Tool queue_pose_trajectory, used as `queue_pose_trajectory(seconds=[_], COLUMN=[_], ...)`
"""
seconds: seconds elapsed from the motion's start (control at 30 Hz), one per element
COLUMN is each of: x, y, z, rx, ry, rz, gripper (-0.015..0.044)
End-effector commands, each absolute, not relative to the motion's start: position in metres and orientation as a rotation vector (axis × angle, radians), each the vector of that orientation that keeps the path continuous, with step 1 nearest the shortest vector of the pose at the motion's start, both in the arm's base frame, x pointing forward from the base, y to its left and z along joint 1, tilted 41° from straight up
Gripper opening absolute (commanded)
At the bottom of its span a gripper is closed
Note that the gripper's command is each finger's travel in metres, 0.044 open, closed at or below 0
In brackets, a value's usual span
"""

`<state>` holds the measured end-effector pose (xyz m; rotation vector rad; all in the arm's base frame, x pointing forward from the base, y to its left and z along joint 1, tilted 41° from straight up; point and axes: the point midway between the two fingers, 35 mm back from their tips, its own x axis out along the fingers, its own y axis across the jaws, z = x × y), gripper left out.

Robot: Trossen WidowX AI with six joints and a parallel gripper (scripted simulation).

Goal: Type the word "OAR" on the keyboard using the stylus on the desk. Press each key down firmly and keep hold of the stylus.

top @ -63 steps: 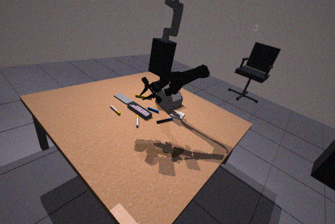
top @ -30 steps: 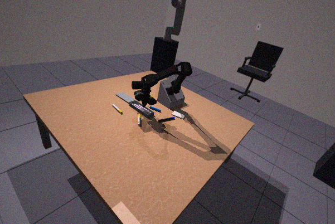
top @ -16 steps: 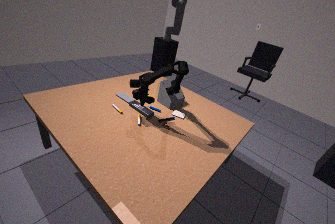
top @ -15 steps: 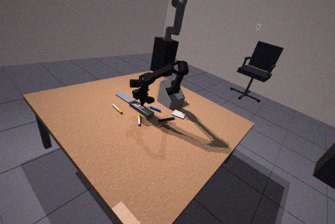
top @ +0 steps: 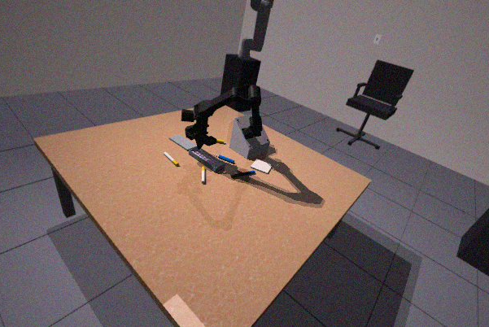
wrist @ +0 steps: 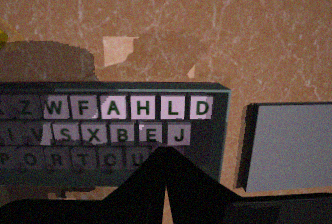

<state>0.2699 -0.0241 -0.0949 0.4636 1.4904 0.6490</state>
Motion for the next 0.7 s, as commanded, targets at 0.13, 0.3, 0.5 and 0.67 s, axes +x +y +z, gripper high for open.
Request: queue_pose_trajectory(seconds=[0.13, 0.3, 0.5, 0.67], x=[0.27, 0.238, 0.236, 0.236], y=[-0.026, -0.01, -0.01, -0.01], z=[-0.096, -0.081, -0.081, -0.081], rx=[0.456, 0.458, 0.458, 0.458], ry=[1.491, 1.493, 1.493, 1.493], rz=[0.649, 0.649, 0.649, 0.649], gripper=[0.0, 0.0, 0.0, 0.0])
